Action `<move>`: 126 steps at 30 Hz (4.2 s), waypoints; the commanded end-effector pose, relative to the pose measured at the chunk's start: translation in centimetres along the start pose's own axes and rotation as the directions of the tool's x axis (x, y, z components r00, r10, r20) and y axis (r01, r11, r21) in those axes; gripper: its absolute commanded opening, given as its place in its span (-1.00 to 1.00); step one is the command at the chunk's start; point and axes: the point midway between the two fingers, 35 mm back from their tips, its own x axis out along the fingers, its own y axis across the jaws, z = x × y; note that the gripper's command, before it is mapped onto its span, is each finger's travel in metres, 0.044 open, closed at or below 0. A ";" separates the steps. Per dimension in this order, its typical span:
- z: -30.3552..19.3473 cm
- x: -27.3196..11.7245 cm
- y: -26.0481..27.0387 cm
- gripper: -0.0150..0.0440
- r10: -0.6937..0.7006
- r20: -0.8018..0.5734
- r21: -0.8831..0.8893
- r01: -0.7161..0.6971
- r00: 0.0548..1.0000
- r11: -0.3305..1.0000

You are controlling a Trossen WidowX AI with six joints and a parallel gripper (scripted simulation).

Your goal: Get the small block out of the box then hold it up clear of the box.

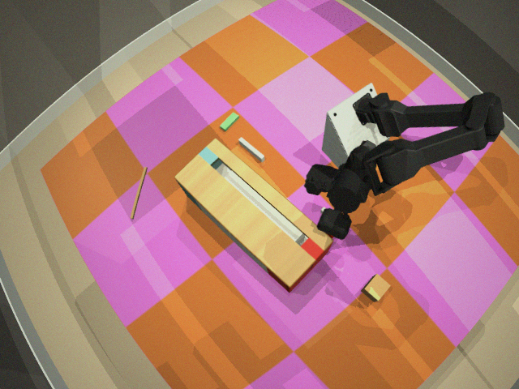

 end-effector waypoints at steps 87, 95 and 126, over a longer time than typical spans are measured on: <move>-1.0 7.2 -3.1 0.47 0.008 0.057 0.946 -0.051 0.998 -0.319; -1.0 8.4 -3.6 0.47 0.007 0.057 0.946 -0.052 0.998 -0.319; -1.3 11.4 -5.3 -0.15 0.010 0.054 0.946 -0.048 0.998 -0.321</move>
